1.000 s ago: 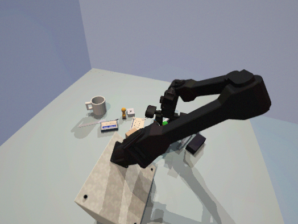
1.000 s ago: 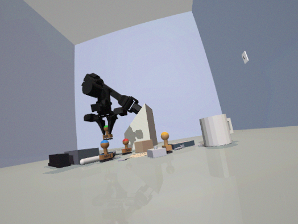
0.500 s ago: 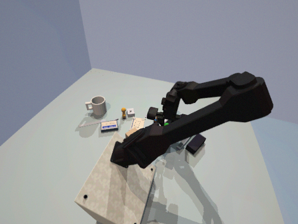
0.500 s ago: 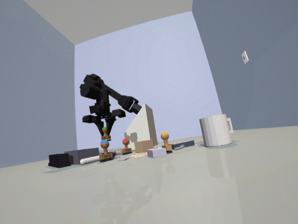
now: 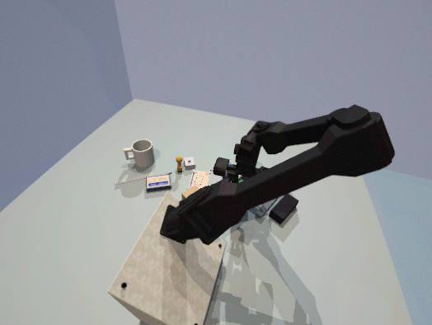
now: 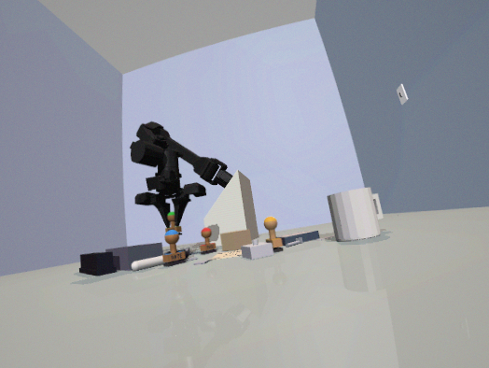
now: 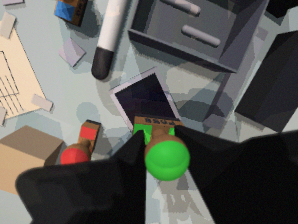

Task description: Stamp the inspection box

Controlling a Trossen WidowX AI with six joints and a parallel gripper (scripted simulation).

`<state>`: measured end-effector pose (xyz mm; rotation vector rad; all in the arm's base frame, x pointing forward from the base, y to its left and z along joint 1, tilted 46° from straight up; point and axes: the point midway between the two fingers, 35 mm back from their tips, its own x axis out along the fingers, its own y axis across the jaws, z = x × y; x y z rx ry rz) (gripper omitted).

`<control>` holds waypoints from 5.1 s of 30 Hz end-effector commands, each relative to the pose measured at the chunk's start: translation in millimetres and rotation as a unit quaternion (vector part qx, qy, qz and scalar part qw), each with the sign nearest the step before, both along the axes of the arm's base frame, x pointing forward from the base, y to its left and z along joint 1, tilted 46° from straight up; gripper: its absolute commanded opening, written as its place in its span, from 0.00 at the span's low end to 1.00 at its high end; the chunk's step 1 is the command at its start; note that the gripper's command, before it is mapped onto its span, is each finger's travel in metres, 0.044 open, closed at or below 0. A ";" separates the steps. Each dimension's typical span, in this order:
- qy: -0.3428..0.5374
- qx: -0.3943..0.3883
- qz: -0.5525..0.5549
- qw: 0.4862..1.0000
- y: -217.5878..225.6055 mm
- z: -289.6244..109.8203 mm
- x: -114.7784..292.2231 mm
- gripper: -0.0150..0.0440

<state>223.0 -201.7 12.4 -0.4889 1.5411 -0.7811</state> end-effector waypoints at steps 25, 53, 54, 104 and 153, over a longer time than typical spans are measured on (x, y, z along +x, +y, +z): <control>0.003 0.004 0.000 1.000 -13.3 -15.3 -4.0 0.25; 0.003 0.003 0.000 1.000 -26.4 -27.2 -8.2 0.25; 0.003 0.003 0.000 1.000 -26.6 -27.4 -8.3 0.25; 0.001 0.002 -0.002 1.000 -31.0 -31.7 -9.3 0.25; 0.001 0.002 -0.002 1.000 -30.3 -31.0 -9.1 0.25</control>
